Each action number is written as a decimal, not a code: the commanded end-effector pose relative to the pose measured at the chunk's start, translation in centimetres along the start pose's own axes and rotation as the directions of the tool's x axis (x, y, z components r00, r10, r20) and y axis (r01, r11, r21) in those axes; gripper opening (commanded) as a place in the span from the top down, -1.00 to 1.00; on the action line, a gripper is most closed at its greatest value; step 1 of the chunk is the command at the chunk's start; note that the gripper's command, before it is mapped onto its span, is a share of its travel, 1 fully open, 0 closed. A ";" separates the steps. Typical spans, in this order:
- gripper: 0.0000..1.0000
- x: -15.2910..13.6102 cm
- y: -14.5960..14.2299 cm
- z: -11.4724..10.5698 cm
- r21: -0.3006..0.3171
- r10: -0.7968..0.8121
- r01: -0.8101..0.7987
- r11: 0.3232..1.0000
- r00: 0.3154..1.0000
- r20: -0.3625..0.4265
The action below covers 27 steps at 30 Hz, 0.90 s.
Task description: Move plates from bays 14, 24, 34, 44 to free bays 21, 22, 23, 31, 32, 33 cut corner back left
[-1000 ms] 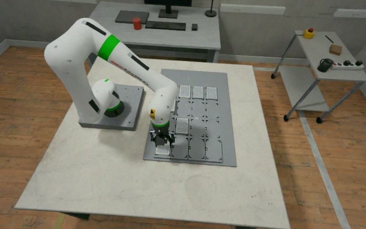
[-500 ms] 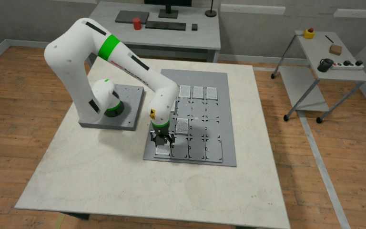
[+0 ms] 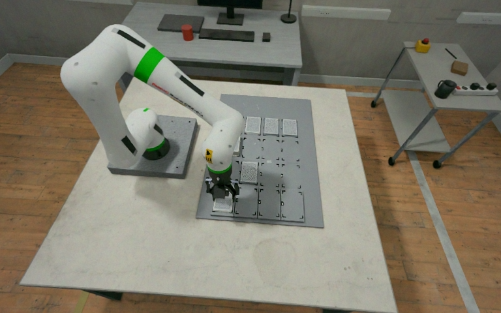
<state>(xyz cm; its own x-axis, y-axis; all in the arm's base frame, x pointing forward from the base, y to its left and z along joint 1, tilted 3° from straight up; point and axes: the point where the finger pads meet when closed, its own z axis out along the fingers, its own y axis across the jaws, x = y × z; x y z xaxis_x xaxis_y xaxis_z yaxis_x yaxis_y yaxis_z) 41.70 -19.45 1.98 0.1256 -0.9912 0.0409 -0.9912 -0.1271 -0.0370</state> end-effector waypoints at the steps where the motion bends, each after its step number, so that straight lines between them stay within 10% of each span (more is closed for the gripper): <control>1: 0.80 0.0 0.0 -0.1 0.001 0.000 0.000 1.000 1.000 -0.001; 27: 0.80 0.0 0.0 -0.8 0.001 0.000 0.000 1.000 1.000 -0.001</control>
<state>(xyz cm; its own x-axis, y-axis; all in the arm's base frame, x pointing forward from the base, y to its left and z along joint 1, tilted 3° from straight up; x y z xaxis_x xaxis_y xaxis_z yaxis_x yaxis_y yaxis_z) 41.67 -19.42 2.69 0.1255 -0.9912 0.0408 -0.9912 -0.1271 -0.0371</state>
